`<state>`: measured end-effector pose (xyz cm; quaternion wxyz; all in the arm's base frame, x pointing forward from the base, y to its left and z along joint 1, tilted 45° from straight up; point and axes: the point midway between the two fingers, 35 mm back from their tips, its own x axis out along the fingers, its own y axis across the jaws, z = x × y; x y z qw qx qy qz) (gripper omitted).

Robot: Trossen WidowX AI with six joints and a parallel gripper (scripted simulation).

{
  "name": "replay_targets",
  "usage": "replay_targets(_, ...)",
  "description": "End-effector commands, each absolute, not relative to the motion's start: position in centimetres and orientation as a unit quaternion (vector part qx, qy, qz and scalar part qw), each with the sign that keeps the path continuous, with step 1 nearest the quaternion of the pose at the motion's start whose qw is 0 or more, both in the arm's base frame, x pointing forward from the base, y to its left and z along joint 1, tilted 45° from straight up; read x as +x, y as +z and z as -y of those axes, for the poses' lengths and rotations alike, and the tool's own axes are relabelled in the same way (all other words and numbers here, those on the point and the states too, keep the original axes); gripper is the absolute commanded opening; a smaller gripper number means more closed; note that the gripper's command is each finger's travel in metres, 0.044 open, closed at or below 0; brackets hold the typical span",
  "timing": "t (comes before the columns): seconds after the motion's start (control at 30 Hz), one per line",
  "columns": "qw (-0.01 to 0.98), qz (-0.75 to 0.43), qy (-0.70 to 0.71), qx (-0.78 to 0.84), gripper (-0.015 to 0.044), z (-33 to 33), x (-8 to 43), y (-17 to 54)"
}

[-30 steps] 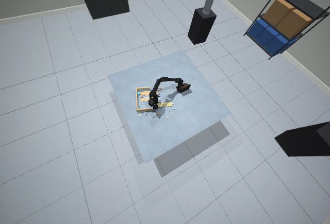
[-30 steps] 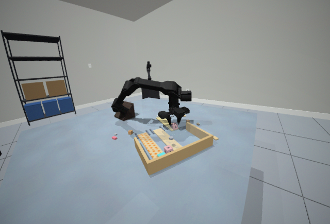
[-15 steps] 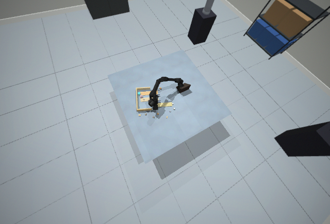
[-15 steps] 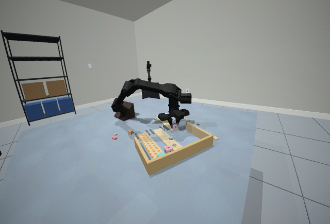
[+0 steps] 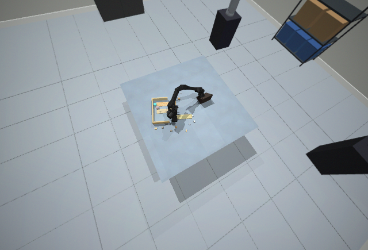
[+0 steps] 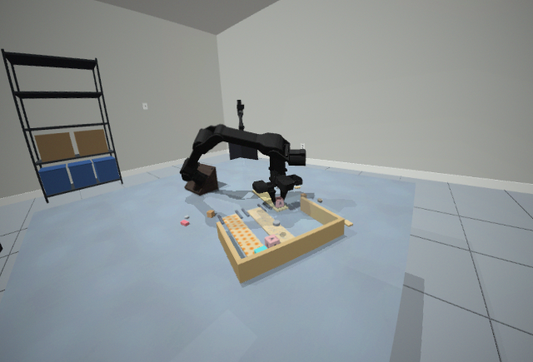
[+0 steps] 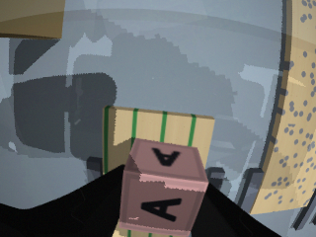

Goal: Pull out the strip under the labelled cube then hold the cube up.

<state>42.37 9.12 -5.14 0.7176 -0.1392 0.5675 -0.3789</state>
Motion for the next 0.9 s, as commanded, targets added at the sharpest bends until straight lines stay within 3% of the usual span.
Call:
replay_targets(0.0, 0.723, -0.564, -0.375, -0.134, 0.0000, -10.0, 41.2, -3.9)
replay_targets(0.87, 0.723, -0.564, -0.374, -0.136, 0.0000, -10.2, 34.2, -1.6)
